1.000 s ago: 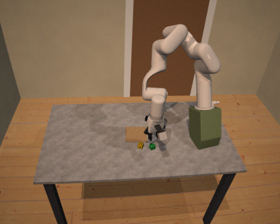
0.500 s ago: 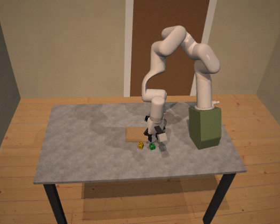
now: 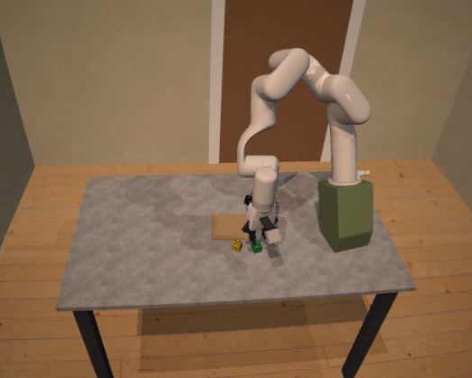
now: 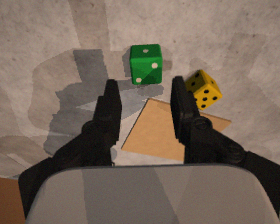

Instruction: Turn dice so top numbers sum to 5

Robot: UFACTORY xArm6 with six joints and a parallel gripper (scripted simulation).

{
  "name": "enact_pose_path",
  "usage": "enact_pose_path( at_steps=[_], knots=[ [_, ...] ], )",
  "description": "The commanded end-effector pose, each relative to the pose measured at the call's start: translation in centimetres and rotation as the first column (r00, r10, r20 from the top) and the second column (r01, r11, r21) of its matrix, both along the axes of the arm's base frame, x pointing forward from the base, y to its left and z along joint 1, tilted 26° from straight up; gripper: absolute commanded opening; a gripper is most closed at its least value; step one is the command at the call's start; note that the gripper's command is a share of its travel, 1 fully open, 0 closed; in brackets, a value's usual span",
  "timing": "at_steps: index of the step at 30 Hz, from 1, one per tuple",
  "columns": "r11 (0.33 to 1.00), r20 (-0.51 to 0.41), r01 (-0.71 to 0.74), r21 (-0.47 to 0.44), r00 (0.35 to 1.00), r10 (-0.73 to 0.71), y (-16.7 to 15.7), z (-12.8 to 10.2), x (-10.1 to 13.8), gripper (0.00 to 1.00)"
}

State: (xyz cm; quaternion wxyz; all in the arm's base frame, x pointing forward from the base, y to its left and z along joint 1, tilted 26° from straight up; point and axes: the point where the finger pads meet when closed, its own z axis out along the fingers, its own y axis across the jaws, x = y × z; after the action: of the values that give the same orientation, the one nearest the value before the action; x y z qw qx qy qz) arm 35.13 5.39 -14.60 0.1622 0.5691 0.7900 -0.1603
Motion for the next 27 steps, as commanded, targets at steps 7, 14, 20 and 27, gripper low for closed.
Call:
enact_pose_path(
  at_steps=[7, 14, 20, 27],
  knots=[
    [1.0, 0.003, -0.001, 0.001, 1.0, 0.001, -0.4, -1.0, 0.2, 0.47],
    [1.0, 0.003, -0.001, 0.001, 1.0, 0.001, -0.7, -1.6, 0.3, 0.47],
    [1.0, 0.003, -0.001, 0.001, 1.0, 0.001, -0.9, -1.9, 0.3, 0.47],
    [1.0, 0.003, -0.001, 0.001, 1.0, 0.001, -0.9, -2.0, 0.3, 0.47]
  ],
)
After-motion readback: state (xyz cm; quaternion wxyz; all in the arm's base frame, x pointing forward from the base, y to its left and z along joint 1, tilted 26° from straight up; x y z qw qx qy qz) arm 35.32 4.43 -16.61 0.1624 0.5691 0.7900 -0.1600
